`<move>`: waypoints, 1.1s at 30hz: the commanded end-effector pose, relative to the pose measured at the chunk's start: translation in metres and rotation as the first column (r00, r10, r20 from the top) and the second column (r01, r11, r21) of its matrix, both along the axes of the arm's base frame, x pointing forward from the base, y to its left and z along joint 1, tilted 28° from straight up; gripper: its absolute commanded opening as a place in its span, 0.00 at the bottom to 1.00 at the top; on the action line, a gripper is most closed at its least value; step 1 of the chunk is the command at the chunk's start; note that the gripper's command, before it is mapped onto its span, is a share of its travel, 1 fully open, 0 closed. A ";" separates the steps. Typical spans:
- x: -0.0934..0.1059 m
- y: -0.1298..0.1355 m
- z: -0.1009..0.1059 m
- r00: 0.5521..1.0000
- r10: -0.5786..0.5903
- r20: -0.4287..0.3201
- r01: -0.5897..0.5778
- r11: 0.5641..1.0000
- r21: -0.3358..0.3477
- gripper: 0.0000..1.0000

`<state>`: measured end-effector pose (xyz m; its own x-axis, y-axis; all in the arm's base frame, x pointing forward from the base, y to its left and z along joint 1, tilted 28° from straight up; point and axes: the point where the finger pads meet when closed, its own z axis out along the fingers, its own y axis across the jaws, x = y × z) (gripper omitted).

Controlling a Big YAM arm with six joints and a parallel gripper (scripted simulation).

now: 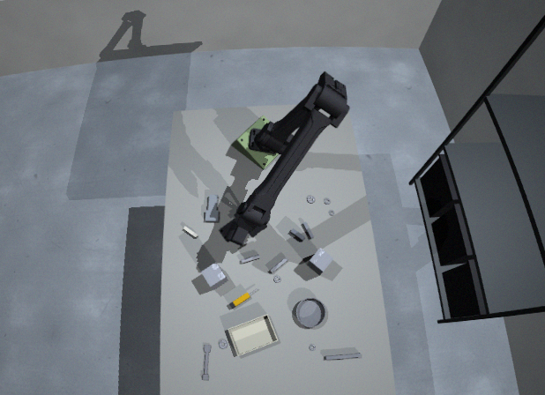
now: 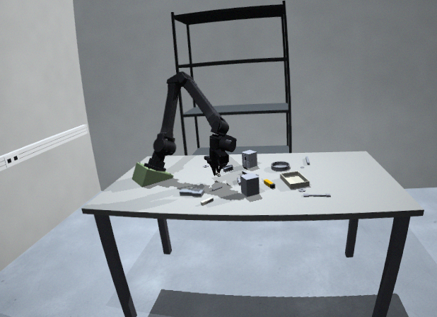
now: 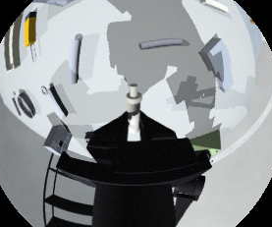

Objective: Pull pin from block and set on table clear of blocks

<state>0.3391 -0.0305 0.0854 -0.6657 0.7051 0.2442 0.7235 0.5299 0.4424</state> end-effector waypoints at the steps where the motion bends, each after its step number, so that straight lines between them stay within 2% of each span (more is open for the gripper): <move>1: -0.001 0.002 -0.010 1.000 0.000 -0.006 0.000 1.000 0.005 0.00; 33: 0.002 0.010 -0.022 1.000 -0.001 -0.018 0.001 1.000 0.019 0.00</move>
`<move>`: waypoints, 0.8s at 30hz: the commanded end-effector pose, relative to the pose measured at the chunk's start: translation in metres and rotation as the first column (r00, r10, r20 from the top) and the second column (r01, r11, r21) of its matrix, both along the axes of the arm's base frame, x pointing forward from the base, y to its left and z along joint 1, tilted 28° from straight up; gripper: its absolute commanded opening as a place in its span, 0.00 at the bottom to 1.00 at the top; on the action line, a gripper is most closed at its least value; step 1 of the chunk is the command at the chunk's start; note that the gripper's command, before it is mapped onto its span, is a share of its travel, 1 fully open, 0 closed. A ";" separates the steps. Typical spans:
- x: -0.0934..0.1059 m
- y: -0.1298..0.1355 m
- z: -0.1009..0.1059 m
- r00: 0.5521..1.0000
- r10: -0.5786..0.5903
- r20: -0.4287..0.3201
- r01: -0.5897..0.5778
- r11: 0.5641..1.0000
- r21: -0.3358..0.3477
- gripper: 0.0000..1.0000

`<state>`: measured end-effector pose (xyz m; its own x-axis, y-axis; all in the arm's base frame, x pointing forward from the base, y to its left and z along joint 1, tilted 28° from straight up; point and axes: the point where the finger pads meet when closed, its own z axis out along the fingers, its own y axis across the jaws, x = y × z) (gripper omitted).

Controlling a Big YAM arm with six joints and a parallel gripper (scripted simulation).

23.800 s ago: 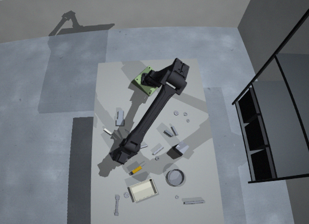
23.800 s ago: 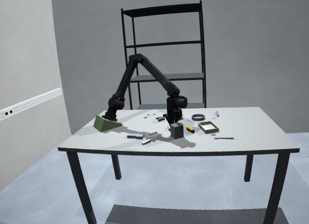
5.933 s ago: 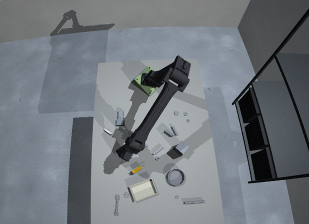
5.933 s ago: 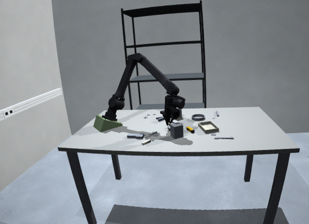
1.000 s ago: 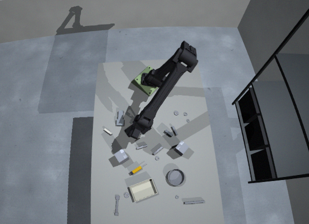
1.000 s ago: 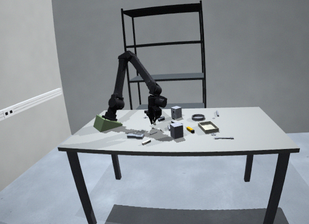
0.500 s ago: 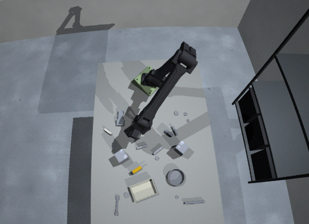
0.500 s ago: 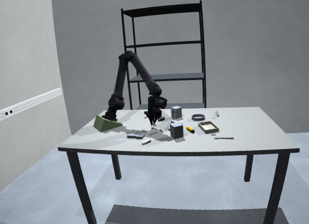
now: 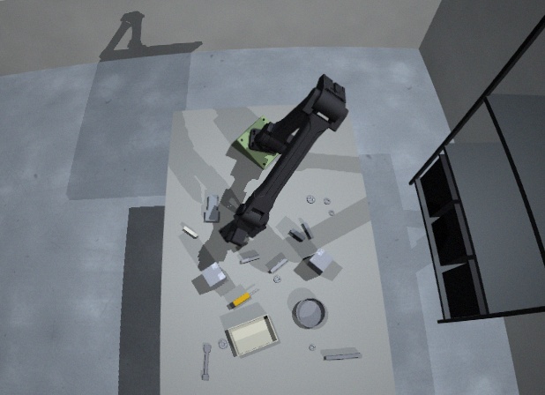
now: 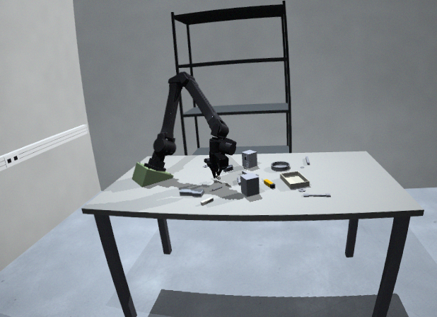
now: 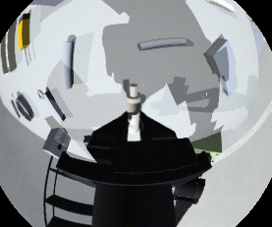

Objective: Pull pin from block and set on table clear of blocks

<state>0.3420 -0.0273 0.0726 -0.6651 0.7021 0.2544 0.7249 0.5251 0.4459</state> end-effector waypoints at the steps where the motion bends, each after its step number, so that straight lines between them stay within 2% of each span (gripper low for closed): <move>1: -0.001 0.007 -0.010 1.000 -0.001 -0.015 0.001 1.000 0.008 0.00; 24: 0.000 0.011 -0.017 1.000 -0.003 -0.016 0.003 1.000 0.009 0.00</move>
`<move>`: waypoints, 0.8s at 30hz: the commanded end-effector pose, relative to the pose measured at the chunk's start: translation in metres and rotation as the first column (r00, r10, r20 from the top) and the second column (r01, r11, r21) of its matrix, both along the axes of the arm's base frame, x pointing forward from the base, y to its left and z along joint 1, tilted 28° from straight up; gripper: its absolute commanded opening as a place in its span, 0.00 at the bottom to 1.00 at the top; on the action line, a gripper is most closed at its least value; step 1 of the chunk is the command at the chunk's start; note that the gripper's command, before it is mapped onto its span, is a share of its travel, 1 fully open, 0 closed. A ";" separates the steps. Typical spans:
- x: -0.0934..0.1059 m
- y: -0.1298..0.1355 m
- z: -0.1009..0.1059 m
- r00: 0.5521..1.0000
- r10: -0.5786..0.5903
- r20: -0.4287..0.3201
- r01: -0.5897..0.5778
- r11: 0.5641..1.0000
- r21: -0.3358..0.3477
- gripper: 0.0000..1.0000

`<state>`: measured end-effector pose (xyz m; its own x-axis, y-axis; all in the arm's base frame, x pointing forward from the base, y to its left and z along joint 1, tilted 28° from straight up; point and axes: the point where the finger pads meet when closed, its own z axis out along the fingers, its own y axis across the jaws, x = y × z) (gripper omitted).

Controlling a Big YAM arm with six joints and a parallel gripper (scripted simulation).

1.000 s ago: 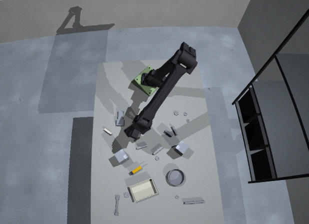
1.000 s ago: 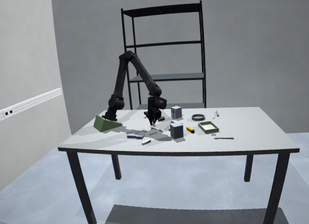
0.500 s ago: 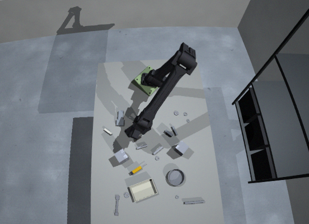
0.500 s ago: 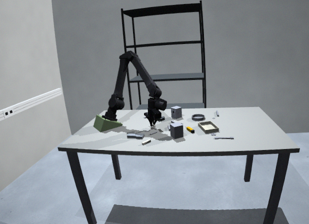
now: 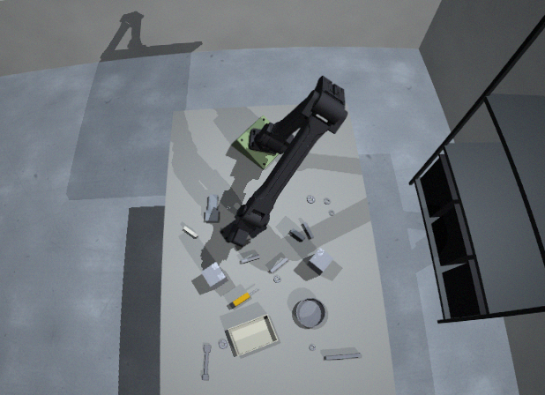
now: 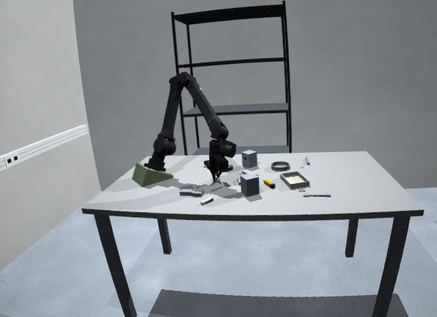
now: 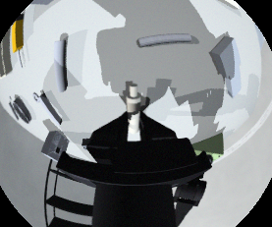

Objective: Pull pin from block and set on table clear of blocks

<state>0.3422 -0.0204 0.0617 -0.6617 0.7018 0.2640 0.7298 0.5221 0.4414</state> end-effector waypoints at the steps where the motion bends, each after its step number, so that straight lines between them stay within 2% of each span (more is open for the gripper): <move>1: 0.000 0.005 -0.006 1.000 -0.002 -0.007 0.002 1.000 0.005 0.00; 24: 0.001 0.008 -0.012 1.000 -0.001 -0.009 0.001 1.000 0.007 0.00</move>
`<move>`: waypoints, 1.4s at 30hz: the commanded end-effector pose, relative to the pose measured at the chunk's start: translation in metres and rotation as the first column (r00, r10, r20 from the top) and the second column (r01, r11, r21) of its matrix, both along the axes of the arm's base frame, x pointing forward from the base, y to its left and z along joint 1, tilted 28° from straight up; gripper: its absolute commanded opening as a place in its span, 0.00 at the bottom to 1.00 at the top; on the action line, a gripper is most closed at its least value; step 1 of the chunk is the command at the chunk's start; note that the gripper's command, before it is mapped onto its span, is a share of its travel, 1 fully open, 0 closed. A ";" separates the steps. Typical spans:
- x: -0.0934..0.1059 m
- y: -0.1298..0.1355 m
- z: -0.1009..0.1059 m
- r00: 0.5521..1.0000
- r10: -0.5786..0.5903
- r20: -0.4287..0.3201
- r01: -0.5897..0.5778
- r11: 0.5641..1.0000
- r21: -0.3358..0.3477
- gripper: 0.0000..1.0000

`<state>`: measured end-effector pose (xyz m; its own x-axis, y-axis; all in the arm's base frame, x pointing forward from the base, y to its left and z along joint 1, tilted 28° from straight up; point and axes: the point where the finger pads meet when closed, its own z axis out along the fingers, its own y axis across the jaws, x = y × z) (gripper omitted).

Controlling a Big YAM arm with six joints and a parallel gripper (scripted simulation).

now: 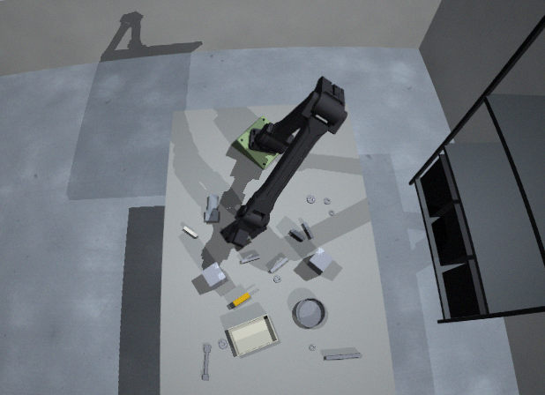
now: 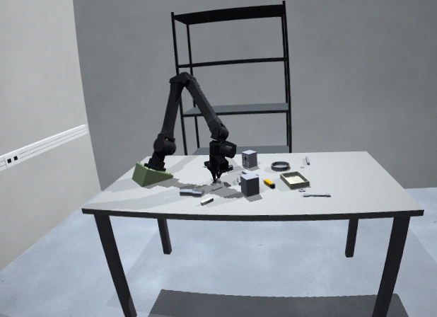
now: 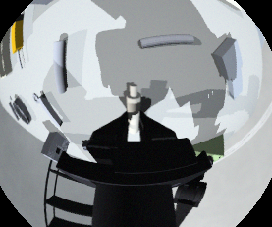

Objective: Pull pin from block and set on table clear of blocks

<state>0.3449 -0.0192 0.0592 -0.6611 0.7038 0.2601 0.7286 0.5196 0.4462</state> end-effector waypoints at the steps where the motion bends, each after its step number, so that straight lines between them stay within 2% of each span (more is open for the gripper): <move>1: -0.002 0.006 -0.009 1.000 0.002 -0.015 -0.002 1.000 0.007 0.00; 42: -0.005 0.011 -0.018 1.000 0.009 -0.021 -0.009 1.000 0.016 0.00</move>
<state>0.3449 -0.0192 0.0592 -0.6607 0.7043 0.2595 0.7284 0.5180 0.4485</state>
